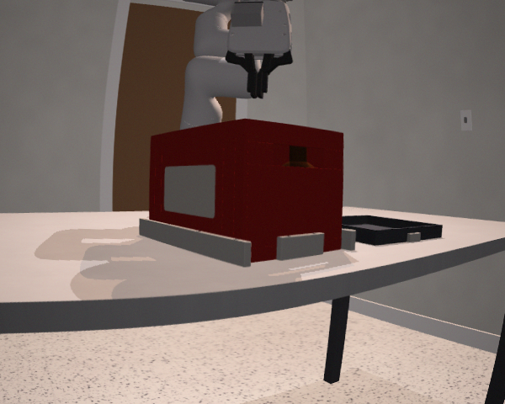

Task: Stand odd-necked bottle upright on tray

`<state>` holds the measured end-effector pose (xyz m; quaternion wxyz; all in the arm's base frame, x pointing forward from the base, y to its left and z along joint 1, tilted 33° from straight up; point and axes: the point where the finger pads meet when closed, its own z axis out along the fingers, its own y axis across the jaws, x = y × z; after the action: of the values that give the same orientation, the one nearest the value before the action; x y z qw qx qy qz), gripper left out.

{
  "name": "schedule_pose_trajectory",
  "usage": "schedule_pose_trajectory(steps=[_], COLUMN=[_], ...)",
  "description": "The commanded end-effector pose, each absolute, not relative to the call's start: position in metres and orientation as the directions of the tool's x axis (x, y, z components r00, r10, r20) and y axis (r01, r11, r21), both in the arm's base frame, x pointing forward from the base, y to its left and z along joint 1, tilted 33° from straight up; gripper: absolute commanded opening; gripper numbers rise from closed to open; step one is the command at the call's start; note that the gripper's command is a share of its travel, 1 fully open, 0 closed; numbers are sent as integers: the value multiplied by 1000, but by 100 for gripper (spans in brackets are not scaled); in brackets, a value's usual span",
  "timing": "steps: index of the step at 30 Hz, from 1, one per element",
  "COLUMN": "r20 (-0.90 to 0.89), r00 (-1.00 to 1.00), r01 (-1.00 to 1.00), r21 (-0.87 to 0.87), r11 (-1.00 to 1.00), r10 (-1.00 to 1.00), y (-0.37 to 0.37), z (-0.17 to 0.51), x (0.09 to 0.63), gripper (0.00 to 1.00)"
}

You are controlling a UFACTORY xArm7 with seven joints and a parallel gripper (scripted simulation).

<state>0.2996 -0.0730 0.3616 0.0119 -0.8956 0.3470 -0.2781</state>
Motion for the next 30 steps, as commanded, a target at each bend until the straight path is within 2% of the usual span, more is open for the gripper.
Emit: schedule_pose_trajectory(steps=[1,15,24,25,30], r20=[497,487,487,487,487], r00=[597,619,620,620,620], r01=[-620,-589,-586,-586,-586], r21=[-212,-232,-233,-233,-233], r11=[-756,-775,-776,-776,-776], r10=[-629,-616,-615,-615,-615], y=[-90,-131,-131,-131,-131], z=[359,303,302,302,302], x=[278,197,195,195,195], gripper=[0,0,0,65,65])
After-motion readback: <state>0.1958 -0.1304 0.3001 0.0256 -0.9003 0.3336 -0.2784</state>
